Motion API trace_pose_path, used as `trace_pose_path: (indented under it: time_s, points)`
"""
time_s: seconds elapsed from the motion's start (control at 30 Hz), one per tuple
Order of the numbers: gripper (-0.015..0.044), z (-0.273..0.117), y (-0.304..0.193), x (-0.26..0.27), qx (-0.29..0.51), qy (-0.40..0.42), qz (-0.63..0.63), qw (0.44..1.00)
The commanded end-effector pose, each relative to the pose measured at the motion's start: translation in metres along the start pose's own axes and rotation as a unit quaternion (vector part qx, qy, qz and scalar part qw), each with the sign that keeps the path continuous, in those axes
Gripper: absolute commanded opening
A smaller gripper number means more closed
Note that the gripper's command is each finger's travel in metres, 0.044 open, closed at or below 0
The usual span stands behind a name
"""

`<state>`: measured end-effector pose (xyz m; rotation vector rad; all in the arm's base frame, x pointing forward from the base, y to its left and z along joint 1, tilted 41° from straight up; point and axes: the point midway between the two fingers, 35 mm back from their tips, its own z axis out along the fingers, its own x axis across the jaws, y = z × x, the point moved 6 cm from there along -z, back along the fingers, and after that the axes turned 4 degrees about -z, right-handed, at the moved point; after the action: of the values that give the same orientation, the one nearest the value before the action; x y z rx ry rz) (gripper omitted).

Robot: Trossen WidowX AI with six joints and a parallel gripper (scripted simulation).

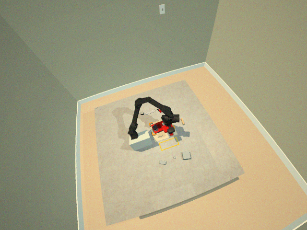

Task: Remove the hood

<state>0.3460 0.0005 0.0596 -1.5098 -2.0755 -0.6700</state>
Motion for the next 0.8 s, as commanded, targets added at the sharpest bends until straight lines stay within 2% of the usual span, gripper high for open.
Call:
trace_pose_path:
  time_s: [0.0, 0.77]
  points:
    - [0.0, 0.0, -0.005, -0.024, 0.003, -0.004, -0.002, 1.0]
    - [0.0, 0.001, -0.048, -0.115, 0.009, -0.001, -0.015, 1.0]
